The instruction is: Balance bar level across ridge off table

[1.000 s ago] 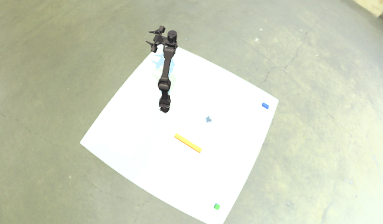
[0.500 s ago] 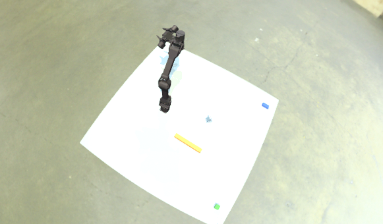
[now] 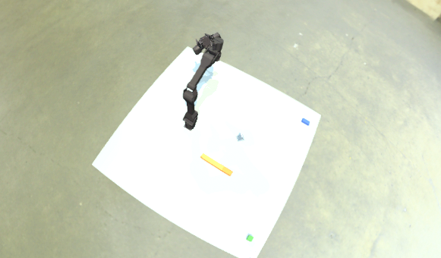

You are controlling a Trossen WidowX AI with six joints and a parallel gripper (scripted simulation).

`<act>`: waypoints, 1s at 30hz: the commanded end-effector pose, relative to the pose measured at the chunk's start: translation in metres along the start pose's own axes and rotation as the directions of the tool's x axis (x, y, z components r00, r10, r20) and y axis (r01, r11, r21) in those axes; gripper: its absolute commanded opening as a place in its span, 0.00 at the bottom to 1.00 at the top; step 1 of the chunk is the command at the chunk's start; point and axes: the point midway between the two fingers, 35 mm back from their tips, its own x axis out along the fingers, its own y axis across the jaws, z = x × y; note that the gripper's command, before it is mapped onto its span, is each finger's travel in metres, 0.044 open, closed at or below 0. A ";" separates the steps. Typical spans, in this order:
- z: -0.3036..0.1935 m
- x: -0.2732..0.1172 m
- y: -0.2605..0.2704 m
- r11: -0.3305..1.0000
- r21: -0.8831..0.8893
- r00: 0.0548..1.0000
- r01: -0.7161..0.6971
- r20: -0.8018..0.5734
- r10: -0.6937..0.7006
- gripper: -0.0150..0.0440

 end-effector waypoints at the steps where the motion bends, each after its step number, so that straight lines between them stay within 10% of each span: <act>1: -0.020 -0.010 -0.020 0.996 0.046 0.995 0.082 -0.058 -0.080 0.79; 30: -0.168 -0.137 -0.112 0.710 0.308 0.748 0.633 -0.478 -0.460 0.79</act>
